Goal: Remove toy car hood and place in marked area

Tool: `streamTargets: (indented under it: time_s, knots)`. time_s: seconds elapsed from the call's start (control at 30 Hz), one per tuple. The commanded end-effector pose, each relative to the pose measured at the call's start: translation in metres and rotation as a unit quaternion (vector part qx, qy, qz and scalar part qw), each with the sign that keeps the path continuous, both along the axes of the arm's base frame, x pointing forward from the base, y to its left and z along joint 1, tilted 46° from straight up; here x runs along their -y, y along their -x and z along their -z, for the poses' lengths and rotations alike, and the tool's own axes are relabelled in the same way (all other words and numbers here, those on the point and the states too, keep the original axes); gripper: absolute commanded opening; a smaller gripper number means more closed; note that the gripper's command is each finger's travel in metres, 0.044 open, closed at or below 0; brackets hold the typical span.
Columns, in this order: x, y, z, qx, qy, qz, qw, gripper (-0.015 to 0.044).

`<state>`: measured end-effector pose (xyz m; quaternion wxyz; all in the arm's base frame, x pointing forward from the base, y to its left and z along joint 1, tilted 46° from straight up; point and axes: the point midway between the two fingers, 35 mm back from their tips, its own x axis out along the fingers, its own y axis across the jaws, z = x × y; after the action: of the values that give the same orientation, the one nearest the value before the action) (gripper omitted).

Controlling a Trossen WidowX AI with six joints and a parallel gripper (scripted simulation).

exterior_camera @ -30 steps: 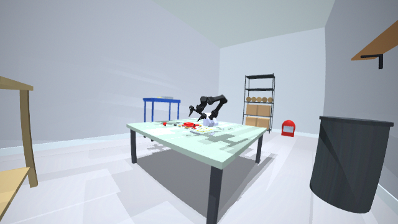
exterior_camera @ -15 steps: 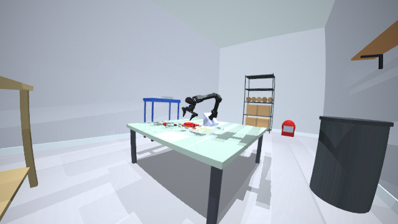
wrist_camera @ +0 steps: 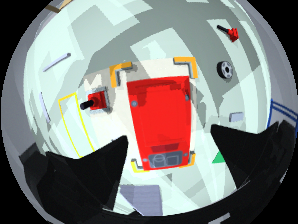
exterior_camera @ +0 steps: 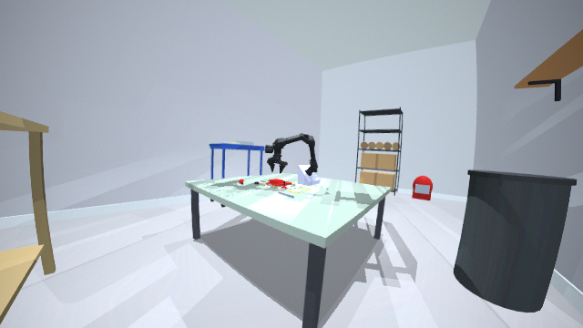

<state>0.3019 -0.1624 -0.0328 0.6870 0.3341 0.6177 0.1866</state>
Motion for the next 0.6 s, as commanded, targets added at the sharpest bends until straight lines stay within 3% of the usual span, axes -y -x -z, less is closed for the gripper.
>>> streamTargets:
  time_s: [0.0, 0.57]
  knots:
    - [-0.0032, 0.0027, 0.0004, 0.0, -0.014, -0.005, 1.0, 0.044]
    - [-0.0097, 0.0005, 0.0075, 0.0, -0.014, -0.005, 1.0, 0.044]
